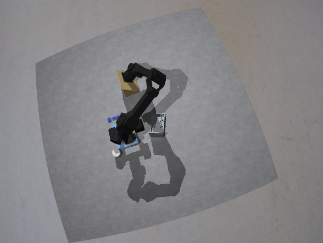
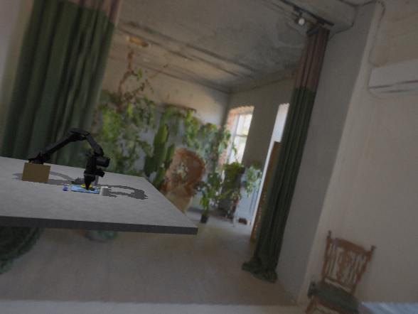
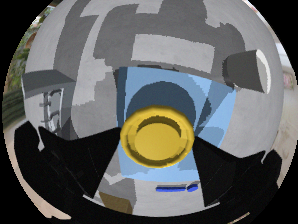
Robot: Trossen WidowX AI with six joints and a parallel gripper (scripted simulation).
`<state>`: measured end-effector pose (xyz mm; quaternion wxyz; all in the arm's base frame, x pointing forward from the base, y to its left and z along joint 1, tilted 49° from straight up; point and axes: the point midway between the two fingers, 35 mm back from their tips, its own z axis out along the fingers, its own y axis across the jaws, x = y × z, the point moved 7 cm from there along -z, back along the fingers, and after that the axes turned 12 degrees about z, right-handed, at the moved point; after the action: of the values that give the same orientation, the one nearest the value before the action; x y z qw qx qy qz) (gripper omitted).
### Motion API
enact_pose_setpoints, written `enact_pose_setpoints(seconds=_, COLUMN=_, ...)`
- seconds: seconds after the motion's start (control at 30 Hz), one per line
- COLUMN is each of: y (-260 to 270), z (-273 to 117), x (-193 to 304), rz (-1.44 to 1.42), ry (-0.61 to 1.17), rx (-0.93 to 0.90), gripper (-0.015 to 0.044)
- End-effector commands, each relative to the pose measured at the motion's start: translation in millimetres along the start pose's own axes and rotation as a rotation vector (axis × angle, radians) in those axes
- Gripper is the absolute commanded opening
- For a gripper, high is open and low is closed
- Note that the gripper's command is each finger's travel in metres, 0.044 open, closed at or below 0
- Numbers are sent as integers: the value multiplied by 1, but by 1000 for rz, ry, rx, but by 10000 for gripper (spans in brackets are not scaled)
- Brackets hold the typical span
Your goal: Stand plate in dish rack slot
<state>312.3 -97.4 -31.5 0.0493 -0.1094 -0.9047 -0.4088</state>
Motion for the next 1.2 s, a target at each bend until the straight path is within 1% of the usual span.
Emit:
enact_pose_setpoints(seconds=0.0, y=0, z=1, x=0, rz=5, ry=1, rx=-3, gripper=351)
enact_pose_setpoints(seconds=0.23, y=0, z=1, x=0, rz=5, ry=1, rx=-3, gripper=305)
enact_pose_setpoints(seconds=0.33, y=0, z=-2, x=-1, rz=5, ry=0, rx=-3, gripper=226)
enact_pose_setpoints(seconds=0.6, y=-2, z=-36, x=-7, rz=6, ry=-2, rx=3, gripper=16)
enact_pose_setpoints(seconds=0.63, y=-2, z=-41, x=-8, rz=7, ry=-2, rx=4, gripper=0)
enact_pose_setpoints(seconds=1.17, y=-3, z=-106, x=-13, rz=7, ry=-2, rx=5, gripper=0)
